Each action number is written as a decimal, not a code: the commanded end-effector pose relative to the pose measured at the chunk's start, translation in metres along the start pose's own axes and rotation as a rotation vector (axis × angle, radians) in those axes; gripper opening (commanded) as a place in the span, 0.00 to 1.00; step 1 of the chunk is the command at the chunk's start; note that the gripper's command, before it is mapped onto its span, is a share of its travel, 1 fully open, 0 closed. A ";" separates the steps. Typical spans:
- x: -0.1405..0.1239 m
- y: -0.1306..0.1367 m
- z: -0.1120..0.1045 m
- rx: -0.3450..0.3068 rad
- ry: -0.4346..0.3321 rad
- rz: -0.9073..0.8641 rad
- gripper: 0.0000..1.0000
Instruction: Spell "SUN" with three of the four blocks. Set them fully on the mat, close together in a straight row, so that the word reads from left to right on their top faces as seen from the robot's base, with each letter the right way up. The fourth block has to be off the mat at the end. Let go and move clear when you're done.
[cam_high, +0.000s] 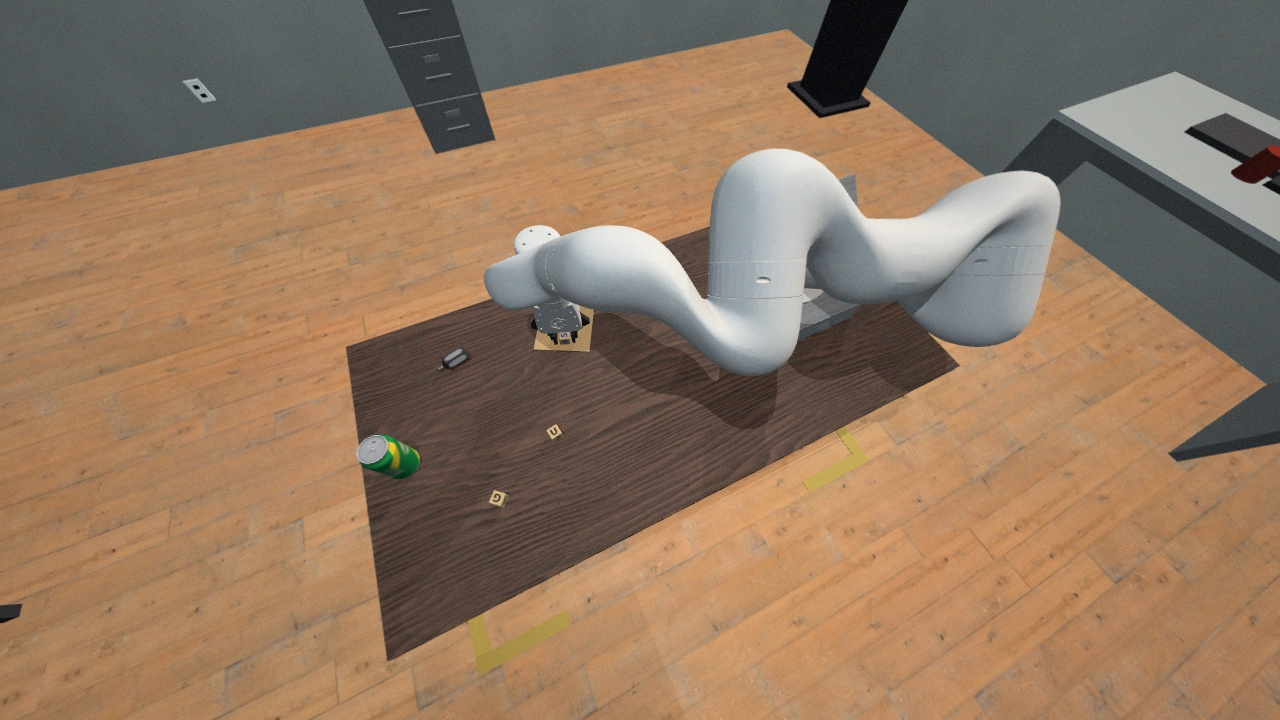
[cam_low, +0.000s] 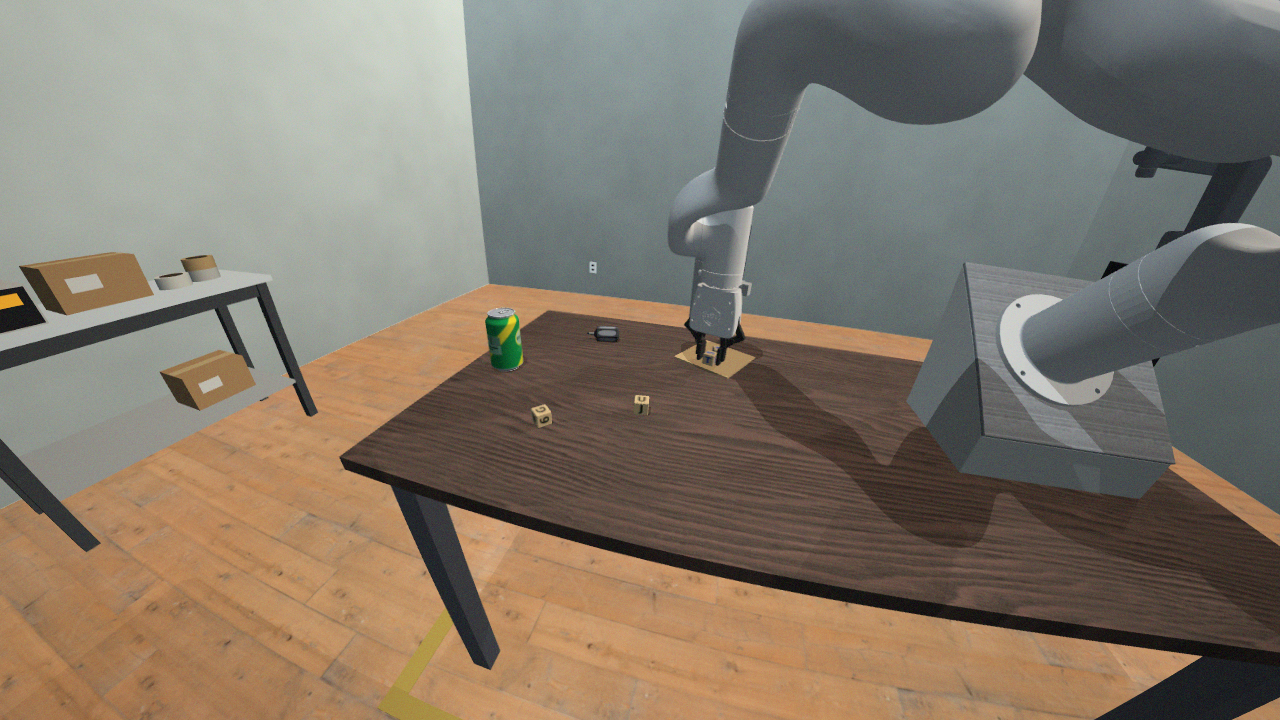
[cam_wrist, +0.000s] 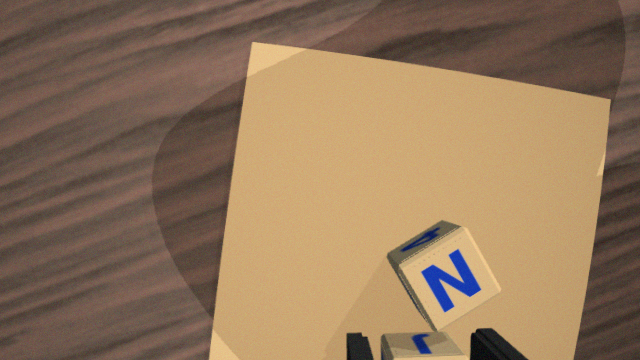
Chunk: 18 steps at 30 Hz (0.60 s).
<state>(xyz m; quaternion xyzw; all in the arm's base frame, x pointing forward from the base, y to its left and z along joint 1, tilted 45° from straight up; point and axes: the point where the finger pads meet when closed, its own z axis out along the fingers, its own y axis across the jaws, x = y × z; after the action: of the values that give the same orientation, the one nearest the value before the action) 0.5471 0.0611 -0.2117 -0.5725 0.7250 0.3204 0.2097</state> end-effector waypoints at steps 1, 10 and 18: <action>0.000 -0.001 -0.016 0.002 0.000 -0.001 0.43; 0.000 -0.001 -0.053 0.002 0.000 -0.001 0.43; 0.000 -0.001 -0.083 0.002 0.000 -0.001 0.43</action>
<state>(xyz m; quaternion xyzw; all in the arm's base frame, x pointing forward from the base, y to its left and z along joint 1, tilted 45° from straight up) 0.5519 0.0128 -0.1637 -0.5725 0.7251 0.3199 0.2101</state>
